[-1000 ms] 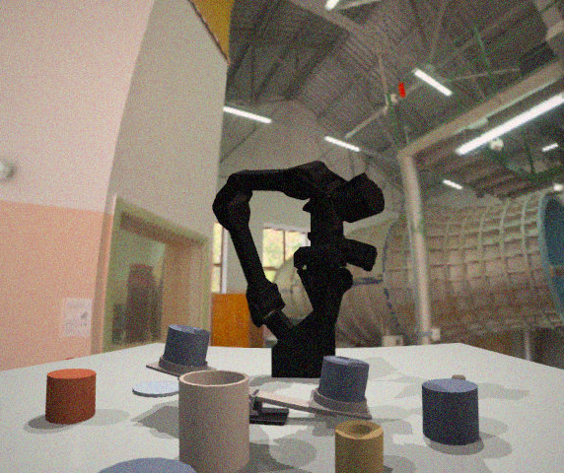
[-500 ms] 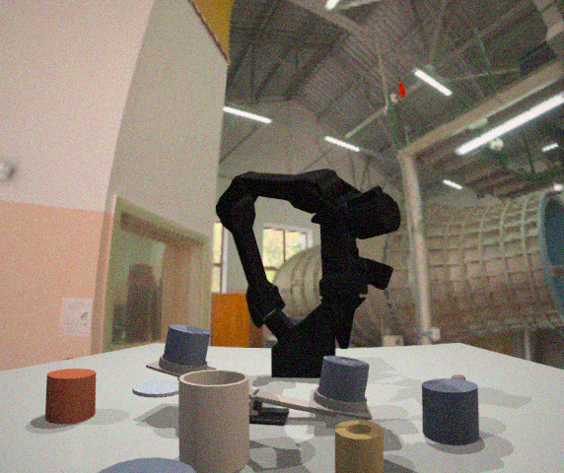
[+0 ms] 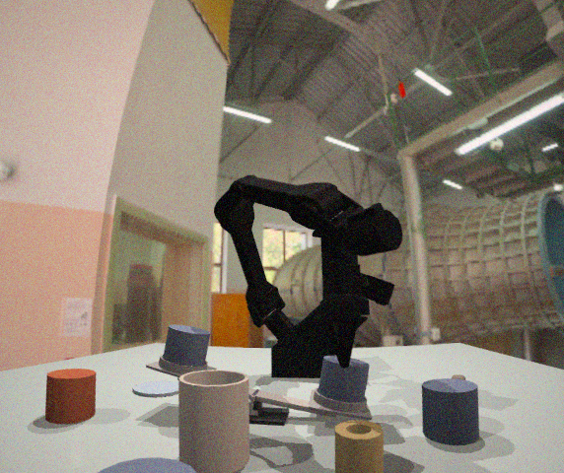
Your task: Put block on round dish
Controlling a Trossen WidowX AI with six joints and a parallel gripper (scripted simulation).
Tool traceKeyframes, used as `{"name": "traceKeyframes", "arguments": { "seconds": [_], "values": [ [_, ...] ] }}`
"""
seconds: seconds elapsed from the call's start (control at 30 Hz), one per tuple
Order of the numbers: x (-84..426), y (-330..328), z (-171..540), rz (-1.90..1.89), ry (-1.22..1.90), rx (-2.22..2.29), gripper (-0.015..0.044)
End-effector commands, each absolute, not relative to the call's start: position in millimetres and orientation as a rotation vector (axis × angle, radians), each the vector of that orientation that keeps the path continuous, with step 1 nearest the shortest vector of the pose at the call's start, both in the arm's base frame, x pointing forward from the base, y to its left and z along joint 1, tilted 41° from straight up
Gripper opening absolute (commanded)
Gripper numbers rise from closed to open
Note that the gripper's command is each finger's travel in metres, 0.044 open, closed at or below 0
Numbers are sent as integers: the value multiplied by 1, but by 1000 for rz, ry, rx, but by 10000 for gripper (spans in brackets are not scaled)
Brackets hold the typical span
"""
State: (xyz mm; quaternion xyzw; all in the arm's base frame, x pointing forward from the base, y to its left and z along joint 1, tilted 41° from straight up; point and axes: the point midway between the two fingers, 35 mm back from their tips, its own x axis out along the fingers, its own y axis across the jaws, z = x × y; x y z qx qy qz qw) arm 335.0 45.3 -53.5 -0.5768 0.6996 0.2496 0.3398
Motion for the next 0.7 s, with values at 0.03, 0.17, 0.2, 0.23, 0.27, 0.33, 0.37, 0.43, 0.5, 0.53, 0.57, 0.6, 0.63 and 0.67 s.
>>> {"name": "traceKeyframes", "arguments": {
  "seconds": [0.03,0.17,0.2,0.23,0.27,0.33,0.37,0.43,0.5,0.53,0.57,0.6,0.63,0.67],
  "values": [
    [334,40,-59,651,1821,-1511,440],
    [334,36,-64,650,1821,-1511,440],
    [333,35,-65,650,1821,-1511,440],
    [333,34,-66,650,1821,-1511,440],
    [333,33,-68,650,1821,-1511,440],
    [333,31,-70,650,1821,-1511,440],
    [332,30,-71,650,1821,-1511,440],
    [332,28,-74,650,1821,-1512,440],
    [331,26,-76,650,1822,-1512,440],
    [331,25,-77,649,1822,-1512,440],
    [331,24,-78,649,1822,-1512,440],
    [331,22,-79,649,1822,-1512,440],
    [330,21,-81,649,1822,-1512,440],
    [330,20,-82,649,1822,-1512,440]
  ]
}}
